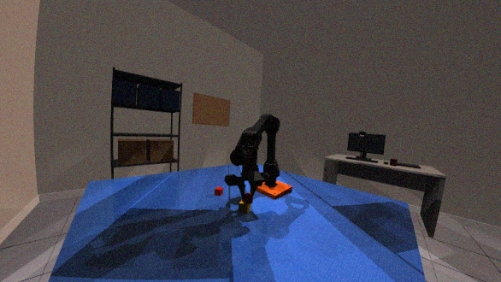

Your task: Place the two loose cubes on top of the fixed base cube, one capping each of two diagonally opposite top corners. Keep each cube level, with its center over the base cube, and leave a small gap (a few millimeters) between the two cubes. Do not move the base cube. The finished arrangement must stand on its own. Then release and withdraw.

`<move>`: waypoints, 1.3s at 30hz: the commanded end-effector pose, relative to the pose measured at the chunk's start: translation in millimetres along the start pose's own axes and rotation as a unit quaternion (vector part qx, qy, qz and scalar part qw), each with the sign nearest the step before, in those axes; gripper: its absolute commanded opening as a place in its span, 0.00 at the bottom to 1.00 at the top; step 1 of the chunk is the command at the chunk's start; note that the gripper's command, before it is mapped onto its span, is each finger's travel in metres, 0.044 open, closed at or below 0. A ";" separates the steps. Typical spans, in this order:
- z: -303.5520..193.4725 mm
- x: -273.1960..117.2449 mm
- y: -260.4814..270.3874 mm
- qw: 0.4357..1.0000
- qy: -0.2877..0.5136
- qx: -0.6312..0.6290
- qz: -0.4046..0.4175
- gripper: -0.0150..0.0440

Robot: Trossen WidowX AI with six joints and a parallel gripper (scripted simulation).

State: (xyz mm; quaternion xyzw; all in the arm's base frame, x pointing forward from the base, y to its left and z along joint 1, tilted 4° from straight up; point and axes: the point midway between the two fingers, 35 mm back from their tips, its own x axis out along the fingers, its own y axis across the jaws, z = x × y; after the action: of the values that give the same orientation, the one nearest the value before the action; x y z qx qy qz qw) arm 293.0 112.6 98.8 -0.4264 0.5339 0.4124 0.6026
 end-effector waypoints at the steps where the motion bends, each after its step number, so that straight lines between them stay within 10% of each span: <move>1: -1.1 6.7 0.5 1.000 0.003 -0.004 0.001 0.43; 25: -1.1 8.2 0.4 1.000 0.003 0.000 0.001 0.43; 29: -1.1 8.2 0.4 1.000 0.003 0.000 0.001 0.60; 39: -0.8 -3.6 0.7 1.000 0.002 -0.001 0.002 0.60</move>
State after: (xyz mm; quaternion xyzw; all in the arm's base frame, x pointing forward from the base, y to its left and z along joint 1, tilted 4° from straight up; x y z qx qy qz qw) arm 291.5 111.9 95.9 -0.4259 0.5372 0.4139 0.5989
